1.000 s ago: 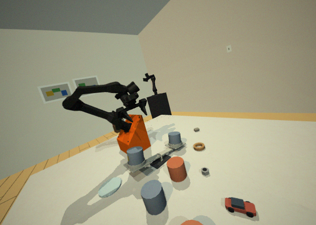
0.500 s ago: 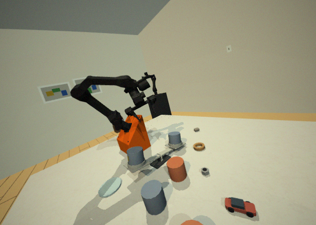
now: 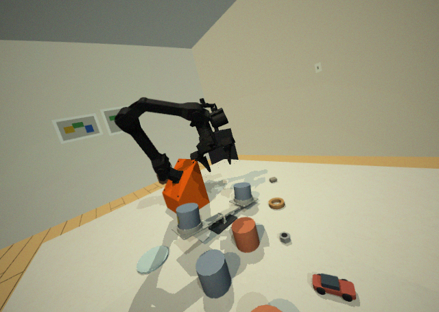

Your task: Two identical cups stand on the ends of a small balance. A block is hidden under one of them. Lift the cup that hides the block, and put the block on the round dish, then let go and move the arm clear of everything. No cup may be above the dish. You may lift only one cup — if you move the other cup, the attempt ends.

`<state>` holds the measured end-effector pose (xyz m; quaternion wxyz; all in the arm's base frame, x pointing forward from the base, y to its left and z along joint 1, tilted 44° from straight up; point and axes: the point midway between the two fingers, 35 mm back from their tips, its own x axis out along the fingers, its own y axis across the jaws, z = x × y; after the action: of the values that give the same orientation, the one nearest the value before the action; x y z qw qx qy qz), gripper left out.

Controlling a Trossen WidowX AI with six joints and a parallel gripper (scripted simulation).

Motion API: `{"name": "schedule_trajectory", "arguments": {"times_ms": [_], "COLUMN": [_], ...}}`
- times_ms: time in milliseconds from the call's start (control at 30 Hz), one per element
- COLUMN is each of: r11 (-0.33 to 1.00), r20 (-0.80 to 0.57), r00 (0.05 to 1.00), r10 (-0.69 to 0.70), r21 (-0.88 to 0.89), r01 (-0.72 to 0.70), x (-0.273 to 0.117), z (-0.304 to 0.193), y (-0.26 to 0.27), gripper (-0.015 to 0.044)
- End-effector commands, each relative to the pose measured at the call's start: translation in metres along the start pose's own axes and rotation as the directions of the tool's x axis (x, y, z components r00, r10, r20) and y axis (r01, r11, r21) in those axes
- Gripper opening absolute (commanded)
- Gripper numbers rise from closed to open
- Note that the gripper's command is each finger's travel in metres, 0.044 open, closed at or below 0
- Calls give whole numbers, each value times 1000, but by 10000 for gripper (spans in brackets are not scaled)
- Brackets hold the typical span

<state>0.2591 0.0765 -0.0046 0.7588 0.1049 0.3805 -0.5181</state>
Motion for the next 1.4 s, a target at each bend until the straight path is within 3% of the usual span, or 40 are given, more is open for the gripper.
{"name": "schedule_trajectory", "arguments": {"times_ms": [0,567,1367], "r11": [991,813,810], "r20": [-40,-162,-162], "r00": [998,970,970], "r10": [-40,-181,-182], "r21": [123,531,534], "r01": [44,240,241], "x": [13,71,102], "z": [-7,-32,-37], "y": [14,52,48], "gripper": [440,440,440]}}
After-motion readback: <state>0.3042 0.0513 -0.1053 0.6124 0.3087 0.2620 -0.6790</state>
